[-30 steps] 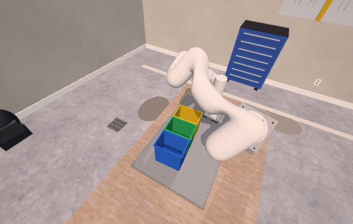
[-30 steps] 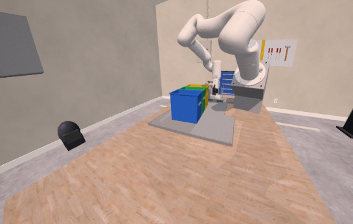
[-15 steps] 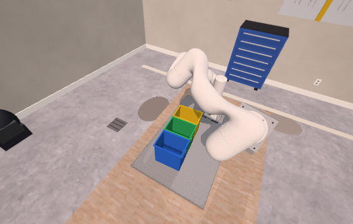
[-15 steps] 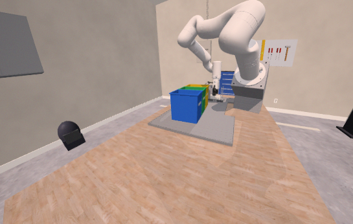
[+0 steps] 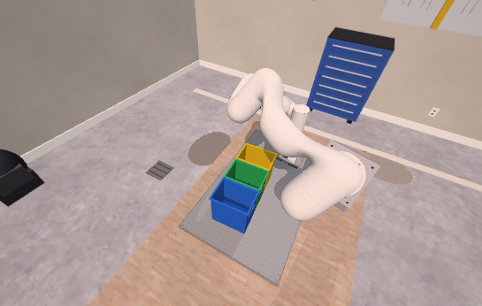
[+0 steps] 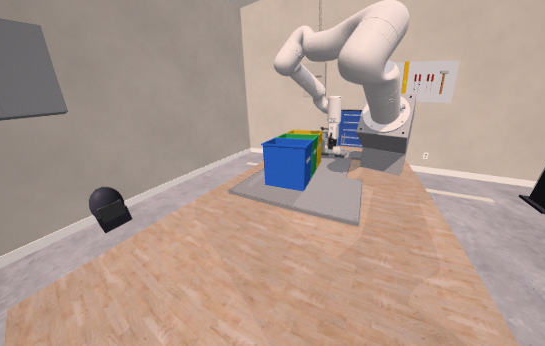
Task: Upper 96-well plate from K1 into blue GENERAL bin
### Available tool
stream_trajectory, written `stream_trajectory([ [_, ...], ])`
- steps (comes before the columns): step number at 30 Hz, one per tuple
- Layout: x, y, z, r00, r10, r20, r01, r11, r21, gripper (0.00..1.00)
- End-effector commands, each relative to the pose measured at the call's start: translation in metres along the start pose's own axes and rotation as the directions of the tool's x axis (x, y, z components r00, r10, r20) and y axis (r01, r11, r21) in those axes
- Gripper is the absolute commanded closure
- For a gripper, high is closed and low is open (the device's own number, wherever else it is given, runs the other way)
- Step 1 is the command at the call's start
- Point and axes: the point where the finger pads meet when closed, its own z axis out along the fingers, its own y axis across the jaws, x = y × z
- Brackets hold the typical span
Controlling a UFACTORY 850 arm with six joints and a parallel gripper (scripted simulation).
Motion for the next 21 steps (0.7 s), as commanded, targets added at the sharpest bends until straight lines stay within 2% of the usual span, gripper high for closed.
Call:
stream_trajectory([
  [1,0.0006,0.0004,0.0018,1.0,0.0,-0.001,0.0,1.0,-0.001,0.0],
  [21,0.0007,0.0004,0.0051,1.0,0.0,-0.001,0.0,1.0,-0.001,0.0],
])
